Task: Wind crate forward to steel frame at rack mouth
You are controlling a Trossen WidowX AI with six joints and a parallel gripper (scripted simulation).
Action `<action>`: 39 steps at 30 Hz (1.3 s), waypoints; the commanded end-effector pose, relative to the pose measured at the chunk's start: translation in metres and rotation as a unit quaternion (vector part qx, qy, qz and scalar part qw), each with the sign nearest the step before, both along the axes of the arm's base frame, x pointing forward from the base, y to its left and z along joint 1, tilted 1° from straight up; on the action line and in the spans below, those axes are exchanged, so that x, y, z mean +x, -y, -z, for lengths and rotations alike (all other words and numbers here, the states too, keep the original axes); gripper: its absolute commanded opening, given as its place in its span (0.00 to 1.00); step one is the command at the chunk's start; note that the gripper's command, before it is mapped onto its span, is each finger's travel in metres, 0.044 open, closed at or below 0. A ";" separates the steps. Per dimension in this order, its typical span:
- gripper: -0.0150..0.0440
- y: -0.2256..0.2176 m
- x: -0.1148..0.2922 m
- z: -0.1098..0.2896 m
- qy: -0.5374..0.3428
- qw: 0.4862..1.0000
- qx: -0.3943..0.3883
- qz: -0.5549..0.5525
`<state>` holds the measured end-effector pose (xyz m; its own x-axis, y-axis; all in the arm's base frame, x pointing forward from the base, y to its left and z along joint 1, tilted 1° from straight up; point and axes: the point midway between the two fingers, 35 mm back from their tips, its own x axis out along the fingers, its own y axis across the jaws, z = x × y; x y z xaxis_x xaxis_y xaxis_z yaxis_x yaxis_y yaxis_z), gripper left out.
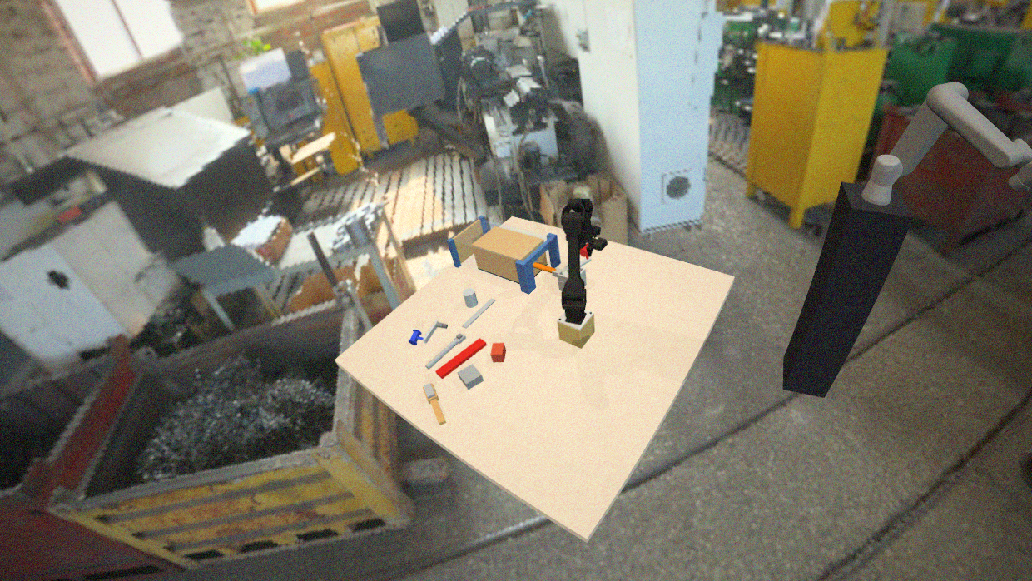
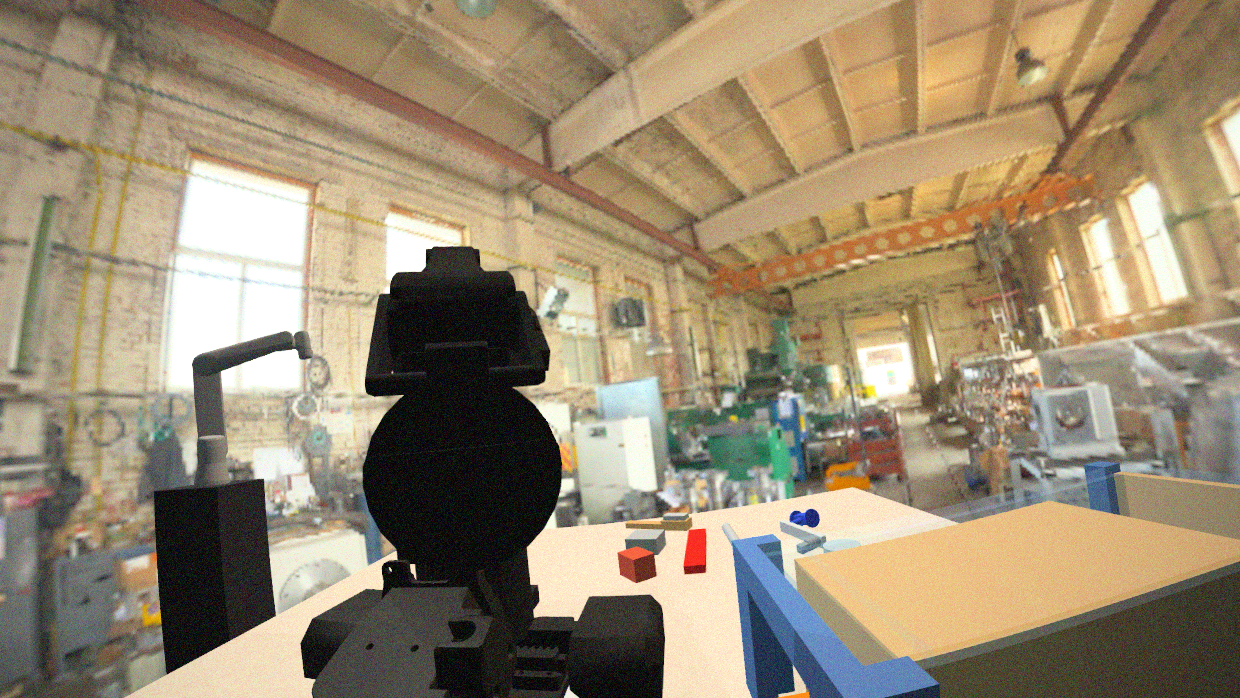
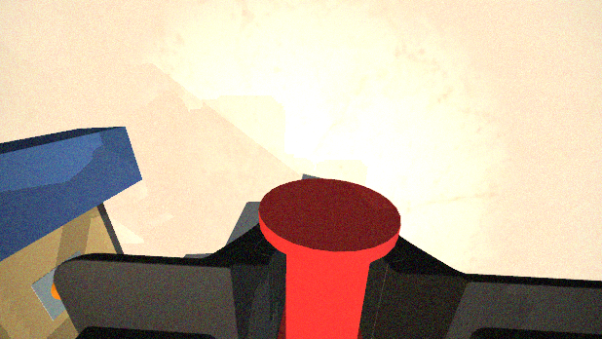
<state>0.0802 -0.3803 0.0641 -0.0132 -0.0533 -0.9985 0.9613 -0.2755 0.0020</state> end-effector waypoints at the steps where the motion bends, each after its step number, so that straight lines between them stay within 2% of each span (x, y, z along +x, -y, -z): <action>1: 0.25 0.001 0.019 -0.001 0.015 1.000 0.000 -0.010; 39: 0.25 0.003 0.062 -0.003 0.017 1.000 0.000 -0.010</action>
